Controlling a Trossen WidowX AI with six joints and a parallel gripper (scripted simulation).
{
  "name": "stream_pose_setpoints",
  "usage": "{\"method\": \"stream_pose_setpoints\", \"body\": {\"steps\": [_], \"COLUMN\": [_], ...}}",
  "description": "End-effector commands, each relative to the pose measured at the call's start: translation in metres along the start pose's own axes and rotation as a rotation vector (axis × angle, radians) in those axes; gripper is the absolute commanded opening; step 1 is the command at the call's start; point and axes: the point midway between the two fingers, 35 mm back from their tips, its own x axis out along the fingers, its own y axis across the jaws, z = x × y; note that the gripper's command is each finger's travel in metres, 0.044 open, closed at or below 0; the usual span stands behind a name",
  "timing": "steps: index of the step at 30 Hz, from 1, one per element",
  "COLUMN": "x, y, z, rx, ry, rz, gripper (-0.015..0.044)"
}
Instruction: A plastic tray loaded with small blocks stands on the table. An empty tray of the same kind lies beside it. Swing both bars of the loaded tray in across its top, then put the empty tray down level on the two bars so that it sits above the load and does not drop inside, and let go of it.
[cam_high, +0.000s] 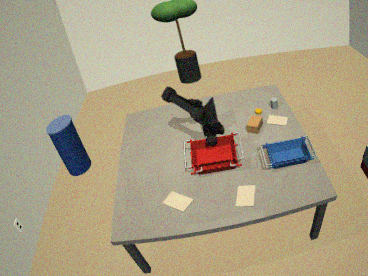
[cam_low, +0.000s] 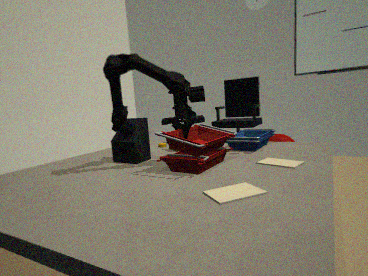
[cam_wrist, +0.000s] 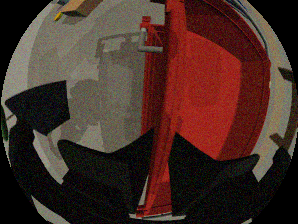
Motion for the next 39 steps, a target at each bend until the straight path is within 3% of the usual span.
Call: {"method": "stream_pose_setpoints", "body": {"steps": [1, 39], "x": [0.001, 0.012], "y": [0.001, 0.01], "z": [0.0, -0.001], "rx": [-0.001, -0.01], "ry": [0.0, -0.003], "rz": [0.002, 0.026], "gripper": [0.0, 0.0]}}
